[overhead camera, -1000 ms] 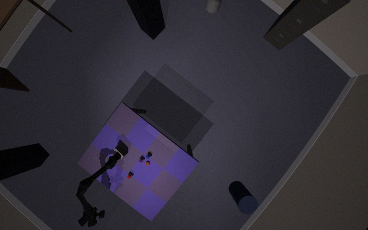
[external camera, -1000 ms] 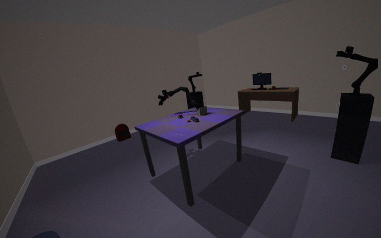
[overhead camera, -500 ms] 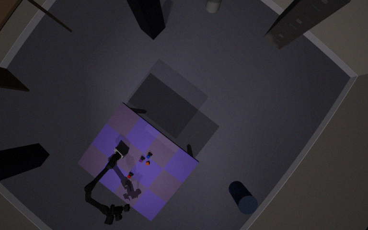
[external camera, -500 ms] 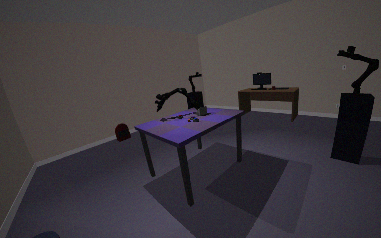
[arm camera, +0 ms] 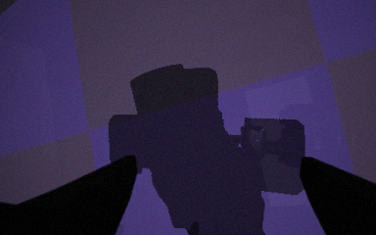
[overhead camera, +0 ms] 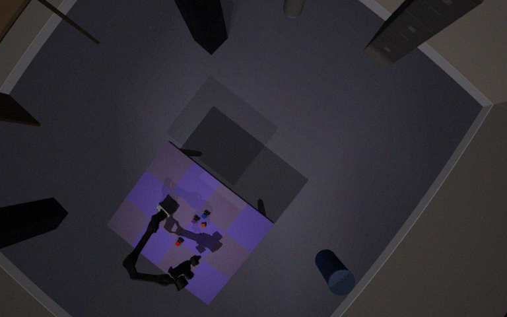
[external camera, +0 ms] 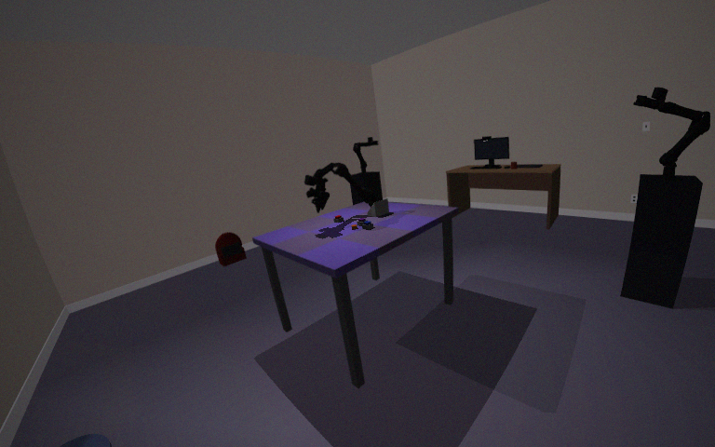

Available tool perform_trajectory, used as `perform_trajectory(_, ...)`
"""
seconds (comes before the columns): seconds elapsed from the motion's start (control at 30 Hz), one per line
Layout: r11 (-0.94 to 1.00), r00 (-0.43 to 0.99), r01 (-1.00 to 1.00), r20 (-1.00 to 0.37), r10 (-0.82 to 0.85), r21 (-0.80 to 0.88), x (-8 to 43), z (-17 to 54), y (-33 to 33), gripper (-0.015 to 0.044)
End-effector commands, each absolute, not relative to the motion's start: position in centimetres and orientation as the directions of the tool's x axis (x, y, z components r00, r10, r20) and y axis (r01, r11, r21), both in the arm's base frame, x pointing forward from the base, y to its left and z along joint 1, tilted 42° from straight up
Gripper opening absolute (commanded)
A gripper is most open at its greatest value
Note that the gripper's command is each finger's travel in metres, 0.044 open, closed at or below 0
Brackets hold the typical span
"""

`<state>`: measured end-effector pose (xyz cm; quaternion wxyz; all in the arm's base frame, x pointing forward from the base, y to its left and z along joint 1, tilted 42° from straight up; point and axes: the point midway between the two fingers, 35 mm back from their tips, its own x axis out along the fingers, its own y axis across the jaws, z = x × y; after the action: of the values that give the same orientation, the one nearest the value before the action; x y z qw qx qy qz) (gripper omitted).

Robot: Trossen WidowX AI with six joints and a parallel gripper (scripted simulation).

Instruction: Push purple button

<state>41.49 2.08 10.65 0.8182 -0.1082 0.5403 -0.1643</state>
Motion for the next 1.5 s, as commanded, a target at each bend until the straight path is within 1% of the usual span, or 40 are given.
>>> perform_trajectory(0.0, 0.921, 0.238, 0.090, -0.889, -0.390, -0.380, 37.5, 6.7, 6.7, 0.0400)
perform_trajectory(0.13, 0.889, 0.103, 0.025, -0.883, -0.458, -0.458, 31.7, 3.2, 11.0, 0.0400)
perform_trajectory(0.23, 0.833, 0.025, -0.027, -0.833, -0.552, -0.553, 26.6, 1.4, 13.1, 0.0400)
perform_trajectory(0.3, 0.781, -0.002, -0.058, -0.782, -0.623, -0.622, 23.5, 0.8, 13.8, 0.0400)
perform_trajectory(0.37, 0.753, -0.008, -0.071, -0.754, -0.657, -0.655, 22.2, 0.6, 14.0, 0.0400)
perform_trajectory(0.53, 0.751, -0.009, -0.072, -0.752, -0.659, -0.657, 22.1, 0.6, 14.0, 0.0400)
perform_trajectory(0.6, 0.751, -0.008, -0.072, -0.752, -0.659, -0.657, 22.1, -0.2, 13.3, 0.0348)
perform_trajectory(0.73, 0.750, -0.008, -0.071, -0.751, -0.660, -0.658, 22.1, -3.8, 10.0, 0.0242)
perform_trajectory(1.0, 0.750, -0.008, -0.071, -0.751, -0.660, -0.658, 22.0, -4.0, 9.9, 0.0032)
perform_trajectory(1.03, 0.750, -0.008, -0.071, -0.751, -0.660, -0.658, 22.0, -4.0, 9.9, 0.0020)
perform_trajectory(1.47, 0.750, -0.008, -0.071, -0.751, -0.660, -0.658, 22.1, -4.6, 9.4, 0.0020)
